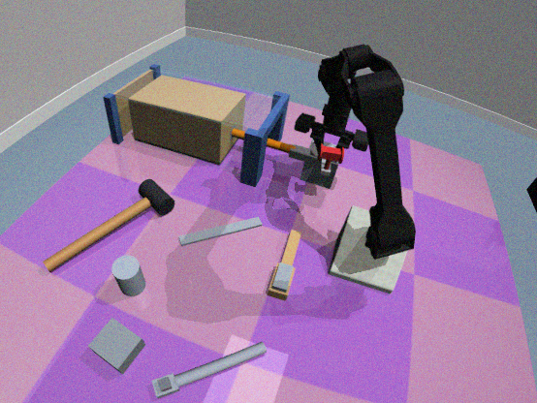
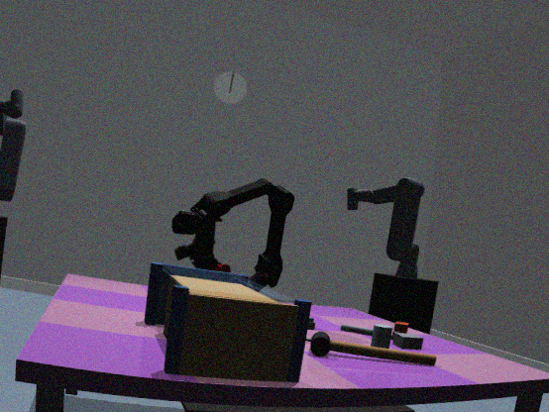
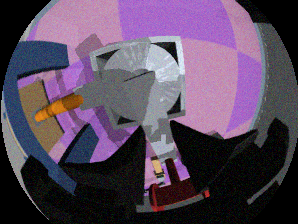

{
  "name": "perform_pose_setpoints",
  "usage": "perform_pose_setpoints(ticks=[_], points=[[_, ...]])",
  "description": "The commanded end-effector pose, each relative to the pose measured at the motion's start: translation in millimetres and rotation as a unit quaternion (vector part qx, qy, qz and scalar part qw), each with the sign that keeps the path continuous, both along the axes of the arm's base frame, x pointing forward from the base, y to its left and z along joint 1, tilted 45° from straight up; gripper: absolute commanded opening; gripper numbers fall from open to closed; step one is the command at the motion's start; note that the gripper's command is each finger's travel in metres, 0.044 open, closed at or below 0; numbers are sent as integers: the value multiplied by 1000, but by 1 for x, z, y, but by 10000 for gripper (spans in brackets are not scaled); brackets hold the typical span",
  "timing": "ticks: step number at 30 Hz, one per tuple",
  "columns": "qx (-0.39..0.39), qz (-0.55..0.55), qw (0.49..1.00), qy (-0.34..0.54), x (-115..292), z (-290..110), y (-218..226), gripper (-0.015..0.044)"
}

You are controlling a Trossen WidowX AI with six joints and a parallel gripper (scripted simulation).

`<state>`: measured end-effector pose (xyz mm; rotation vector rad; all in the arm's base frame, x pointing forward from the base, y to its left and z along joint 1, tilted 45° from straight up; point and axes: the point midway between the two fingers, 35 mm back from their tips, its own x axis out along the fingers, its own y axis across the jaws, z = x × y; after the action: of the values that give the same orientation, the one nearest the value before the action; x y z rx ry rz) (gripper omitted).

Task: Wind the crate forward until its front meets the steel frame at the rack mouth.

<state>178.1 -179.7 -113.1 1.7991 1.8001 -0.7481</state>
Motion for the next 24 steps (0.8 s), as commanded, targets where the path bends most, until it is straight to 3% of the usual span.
perform_pose_setpoints(ticks=[1, 24], points=[[3, -18, 1000, 11, 3, -4, 2, 0], [3, -35, 999, 27, 2, -4, 1, 0]])
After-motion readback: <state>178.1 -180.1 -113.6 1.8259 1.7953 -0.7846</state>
